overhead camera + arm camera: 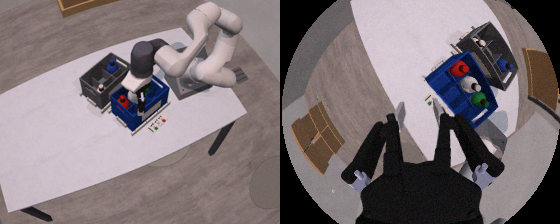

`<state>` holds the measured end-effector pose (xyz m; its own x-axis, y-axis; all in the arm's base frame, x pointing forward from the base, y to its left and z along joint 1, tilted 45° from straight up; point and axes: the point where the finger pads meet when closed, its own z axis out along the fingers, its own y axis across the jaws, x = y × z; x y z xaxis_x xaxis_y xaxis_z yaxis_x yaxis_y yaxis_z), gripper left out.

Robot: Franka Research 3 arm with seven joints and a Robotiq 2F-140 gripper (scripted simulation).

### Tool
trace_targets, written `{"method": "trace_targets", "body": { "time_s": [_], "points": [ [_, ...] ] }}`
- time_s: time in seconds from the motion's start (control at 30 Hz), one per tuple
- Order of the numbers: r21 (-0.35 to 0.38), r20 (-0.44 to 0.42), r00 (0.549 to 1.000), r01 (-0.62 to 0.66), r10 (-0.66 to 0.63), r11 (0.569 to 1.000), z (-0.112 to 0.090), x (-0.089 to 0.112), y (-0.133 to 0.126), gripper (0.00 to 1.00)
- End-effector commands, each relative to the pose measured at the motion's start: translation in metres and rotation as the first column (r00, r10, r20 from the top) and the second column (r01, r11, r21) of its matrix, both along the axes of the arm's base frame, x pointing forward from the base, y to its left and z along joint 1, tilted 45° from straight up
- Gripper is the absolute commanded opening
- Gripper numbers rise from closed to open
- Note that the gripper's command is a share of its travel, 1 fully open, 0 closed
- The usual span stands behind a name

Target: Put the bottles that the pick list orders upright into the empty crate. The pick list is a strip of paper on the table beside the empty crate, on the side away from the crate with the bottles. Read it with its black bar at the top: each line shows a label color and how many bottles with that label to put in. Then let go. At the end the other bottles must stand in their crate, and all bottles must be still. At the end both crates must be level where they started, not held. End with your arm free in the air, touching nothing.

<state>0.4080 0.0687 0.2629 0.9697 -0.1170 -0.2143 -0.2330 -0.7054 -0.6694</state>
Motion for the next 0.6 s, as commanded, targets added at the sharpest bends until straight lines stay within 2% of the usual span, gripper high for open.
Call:
{"method": "trace_targets", "body": {
  "time_s": [0.0,0.4,0.47,0.57],
  "points": [
    [0.001,-0.033,0.999,0.023,-0.023,1.000,0.015,-0.004,0.005,0.38],
    [0.001,-0.033,0.999,0.023,-0.023,1.000,0.069,-0.011,0.029,0.38],
    [0.001,-0.033,0.999,0.023,-0.023,1.000,0.069,-0.011,0.029,0.38],
    [0.001,-0.033,0.999,0.023,-0.023,1.000,0.083,-0.013,0.034,0.38]
  ]
}}
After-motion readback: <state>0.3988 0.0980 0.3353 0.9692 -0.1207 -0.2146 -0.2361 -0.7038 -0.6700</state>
